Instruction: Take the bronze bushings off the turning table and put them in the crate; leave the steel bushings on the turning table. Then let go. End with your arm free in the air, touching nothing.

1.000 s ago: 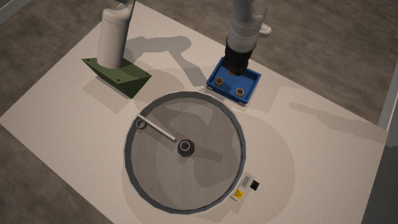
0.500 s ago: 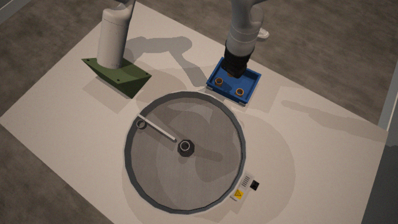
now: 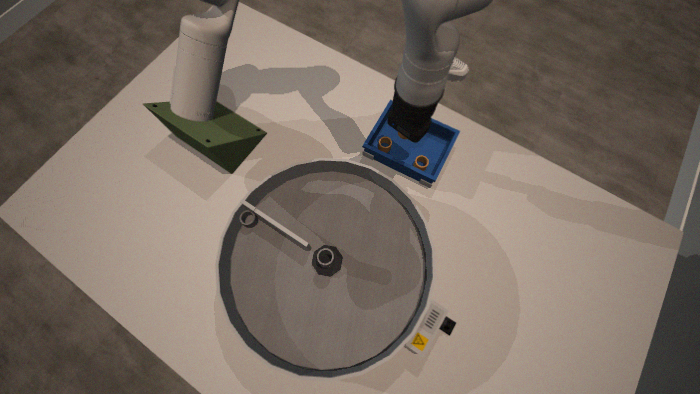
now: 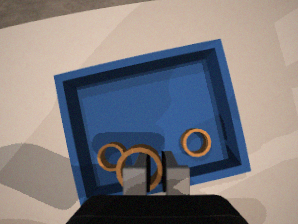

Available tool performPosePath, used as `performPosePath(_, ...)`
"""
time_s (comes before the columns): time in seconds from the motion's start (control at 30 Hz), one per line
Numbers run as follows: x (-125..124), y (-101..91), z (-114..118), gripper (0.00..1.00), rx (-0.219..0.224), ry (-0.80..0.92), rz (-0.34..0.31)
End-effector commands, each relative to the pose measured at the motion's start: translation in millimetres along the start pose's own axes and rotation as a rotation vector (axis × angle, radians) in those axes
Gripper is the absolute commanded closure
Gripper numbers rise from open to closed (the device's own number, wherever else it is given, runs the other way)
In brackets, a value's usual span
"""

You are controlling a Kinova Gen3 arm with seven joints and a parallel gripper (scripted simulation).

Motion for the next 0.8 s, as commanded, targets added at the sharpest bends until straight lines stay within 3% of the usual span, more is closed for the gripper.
performPosePath(0.0,0,8.2,0,1.00,0.000,0.000,0.000)
performPosePath(0.1,0,22.5,0,1.00,0.000,-0.001,-0.001)
performPosePath(0.5,0,22.5,0,1.00,0.000,-0.001,-0.001)
performPosePath(0.67,-1,46.1,0,1.00,0.001,-0.002,-0.001)
performPosePath(0.77,-1,46.1,0,1.00,0.001,-0.002,-0.001)
Point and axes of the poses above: the point where the finger pads meet when closed, its own y axis out along the fingers, its own z axis across the jaws, x = y × z, the point moved 1 cm from there along -y, back along the fingers, and after that the axes turned 9 degrees about -y, right-handed, at the moved point
